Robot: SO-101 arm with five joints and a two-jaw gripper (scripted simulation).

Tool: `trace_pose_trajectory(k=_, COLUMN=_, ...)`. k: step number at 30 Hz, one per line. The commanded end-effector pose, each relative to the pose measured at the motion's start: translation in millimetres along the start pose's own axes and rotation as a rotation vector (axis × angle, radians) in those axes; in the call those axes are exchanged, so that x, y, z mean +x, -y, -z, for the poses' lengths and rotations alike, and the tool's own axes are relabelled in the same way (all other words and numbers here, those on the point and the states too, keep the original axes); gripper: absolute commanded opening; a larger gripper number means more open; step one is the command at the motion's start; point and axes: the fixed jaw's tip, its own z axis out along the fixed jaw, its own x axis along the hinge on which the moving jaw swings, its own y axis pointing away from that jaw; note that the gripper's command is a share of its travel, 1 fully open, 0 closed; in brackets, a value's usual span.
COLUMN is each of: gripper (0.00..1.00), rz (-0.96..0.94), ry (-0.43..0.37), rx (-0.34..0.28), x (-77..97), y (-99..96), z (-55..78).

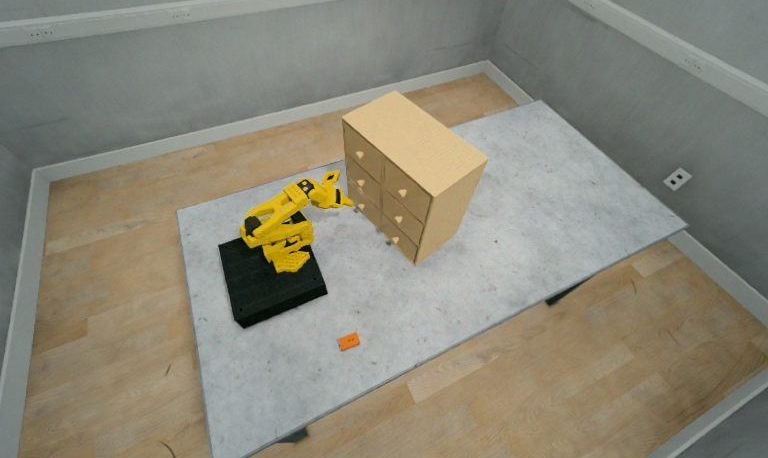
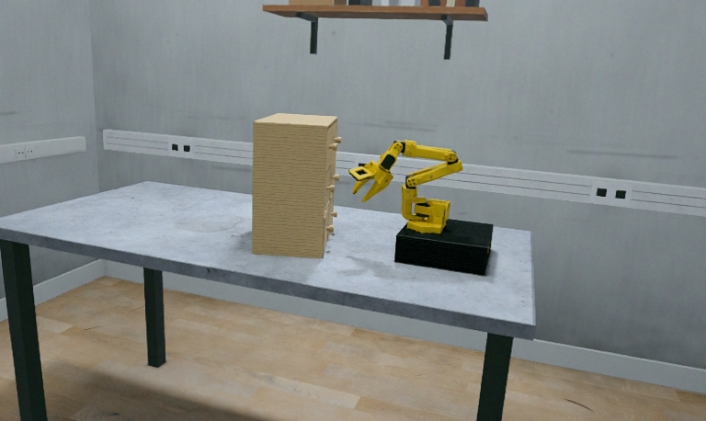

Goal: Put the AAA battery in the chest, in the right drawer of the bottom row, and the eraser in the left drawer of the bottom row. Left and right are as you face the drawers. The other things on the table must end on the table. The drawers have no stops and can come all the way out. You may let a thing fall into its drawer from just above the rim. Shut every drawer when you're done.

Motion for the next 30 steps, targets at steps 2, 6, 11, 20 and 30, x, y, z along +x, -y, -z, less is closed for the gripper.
trace_pose_trajectory(k=2, gripper=0.21, rz=-0.127, ry=-0.017, rx=-0.011, x=3.3, y=-2.5, z=-1.8)
trace_pose_trajectory(k=6, gripper=0.21, rz=-0.228, ry=-0.019, rx=-0.009, x=2.9, y=-2.0, z=-1.9)
trace_pose_trajectory(k=11, gripper=0.21, rz=-0.303, ry=-0.02, rx=-0.007, x=2.6, y=-1.6, z=-1.9)
trace_pose_trajectory(k=20, gripper=0.21, rz=-0.529, ry=-0.023, rx=-0.002, x=1.7, y=-0.2, z=-1.9)
trace_pose_trajectory(k=30, gripper=0.21, rz=-0.731, ry=-0.025, rx=0.004, x=1.2, y=1.4, z=-2.0)
